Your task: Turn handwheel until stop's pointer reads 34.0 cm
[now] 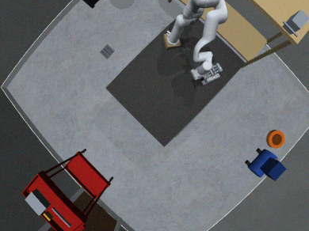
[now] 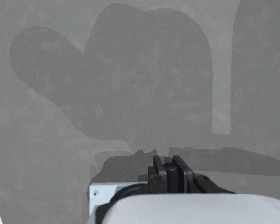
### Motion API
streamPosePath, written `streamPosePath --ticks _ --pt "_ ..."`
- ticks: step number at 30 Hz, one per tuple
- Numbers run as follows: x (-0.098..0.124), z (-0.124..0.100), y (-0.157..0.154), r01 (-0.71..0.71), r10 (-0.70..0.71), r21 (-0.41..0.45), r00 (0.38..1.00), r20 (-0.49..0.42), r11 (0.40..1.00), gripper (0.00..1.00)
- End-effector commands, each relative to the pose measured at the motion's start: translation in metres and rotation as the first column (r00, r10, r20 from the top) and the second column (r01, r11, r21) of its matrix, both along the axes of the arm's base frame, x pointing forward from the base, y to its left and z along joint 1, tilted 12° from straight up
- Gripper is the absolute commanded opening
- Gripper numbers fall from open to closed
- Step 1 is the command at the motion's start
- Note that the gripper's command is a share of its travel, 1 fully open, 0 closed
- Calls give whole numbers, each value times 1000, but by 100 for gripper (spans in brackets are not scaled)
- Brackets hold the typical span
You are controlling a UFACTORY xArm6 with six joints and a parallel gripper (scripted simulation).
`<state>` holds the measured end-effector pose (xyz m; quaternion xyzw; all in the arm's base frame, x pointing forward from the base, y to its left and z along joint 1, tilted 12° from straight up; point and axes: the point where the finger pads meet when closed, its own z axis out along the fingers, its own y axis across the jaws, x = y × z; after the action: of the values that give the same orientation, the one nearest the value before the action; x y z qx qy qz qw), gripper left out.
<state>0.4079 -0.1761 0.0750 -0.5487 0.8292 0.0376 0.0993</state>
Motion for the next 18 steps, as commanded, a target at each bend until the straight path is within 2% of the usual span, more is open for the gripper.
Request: streamPosePath --ticks 1,18 --pt "2 7 -3 0 0 -1 1000 2 1000 6" --pt "10 15 -8 0 0 -1 1000 2 1000 6"
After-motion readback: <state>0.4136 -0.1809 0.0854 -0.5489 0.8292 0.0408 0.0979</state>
